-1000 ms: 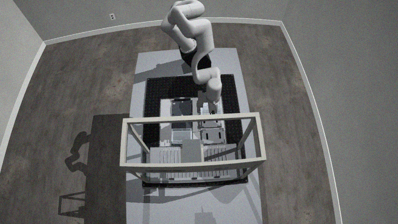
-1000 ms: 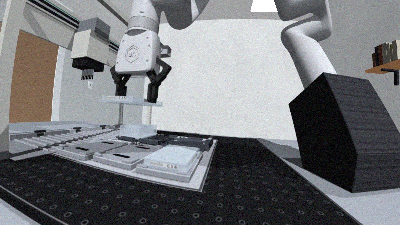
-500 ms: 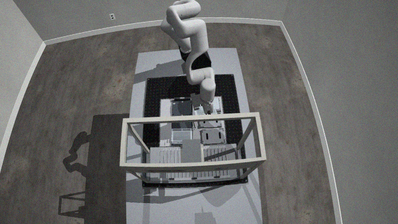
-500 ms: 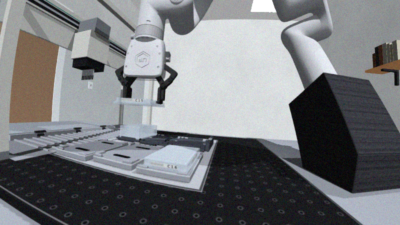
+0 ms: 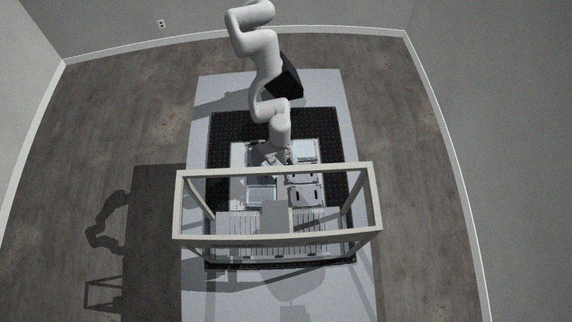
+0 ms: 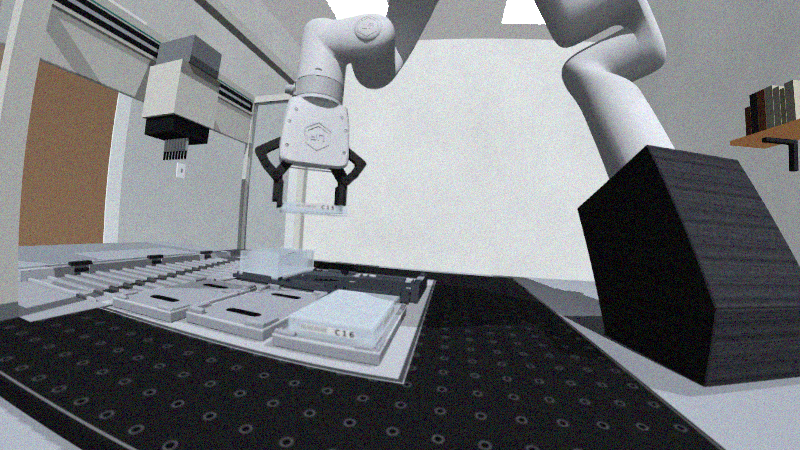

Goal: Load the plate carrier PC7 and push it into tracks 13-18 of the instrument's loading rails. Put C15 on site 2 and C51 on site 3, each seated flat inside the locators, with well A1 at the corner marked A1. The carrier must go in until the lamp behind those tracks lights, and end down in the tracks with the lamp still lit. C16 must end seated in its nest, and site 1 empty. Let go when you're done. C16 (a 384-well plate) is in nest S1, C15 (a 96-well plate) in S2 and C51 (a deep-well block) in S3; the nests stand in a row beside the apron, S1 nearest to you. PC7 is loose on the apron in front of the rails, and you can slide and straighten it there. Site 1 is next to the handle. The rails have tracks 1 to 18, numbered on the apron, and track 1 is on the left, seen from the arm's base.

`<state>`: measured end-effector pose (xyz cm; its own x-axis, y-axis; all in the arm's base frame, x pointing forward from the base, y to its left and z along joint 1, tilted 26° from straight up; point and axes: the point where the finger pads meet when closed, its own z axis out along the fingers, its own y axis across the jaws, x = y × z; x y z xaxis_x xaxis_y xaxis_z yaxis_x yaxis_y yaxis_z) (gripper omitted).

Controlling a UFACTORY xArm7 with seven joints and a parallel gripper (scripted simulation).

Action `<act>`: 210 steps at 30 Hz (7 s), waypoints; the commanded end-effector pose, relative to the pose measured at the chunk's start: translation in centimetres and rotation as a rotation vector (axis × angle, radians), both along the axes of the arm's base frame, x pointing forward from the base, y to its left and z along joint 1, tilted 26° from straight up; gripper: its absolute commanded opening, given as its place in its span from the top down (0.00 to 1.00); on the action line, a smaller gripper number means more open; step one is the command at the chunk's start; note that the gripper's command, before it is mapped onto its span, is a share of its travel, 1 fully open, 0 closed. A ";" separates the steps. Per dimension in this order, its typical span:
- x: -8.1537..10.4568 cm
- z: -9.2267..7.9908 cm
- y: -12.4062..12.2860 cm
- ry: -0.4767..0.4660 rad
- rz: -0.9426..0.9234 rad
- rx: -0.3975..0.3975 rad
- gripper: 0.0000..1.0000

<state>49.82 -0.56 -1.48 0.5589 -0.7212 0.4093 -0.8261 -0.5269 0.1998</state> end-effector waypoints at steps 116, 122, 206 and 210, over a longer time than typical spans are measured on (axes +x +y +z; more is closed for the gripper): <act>0.3 2.1 -8.3 1.096 2.211 -0.178 1.00; 0.3 1.5 -8.6 1.096 2.211 -0.178 1.00; 0.9 -5.7 -12.2 1.096 2.211 -0.178 1.00; 0.9 -6.0 -12.3 1.096 2.211 -0.178 1.00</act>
<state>50.58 -12.87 -7.44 0.0718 0.8981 -0.4340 0.9948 -0.0328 0.0967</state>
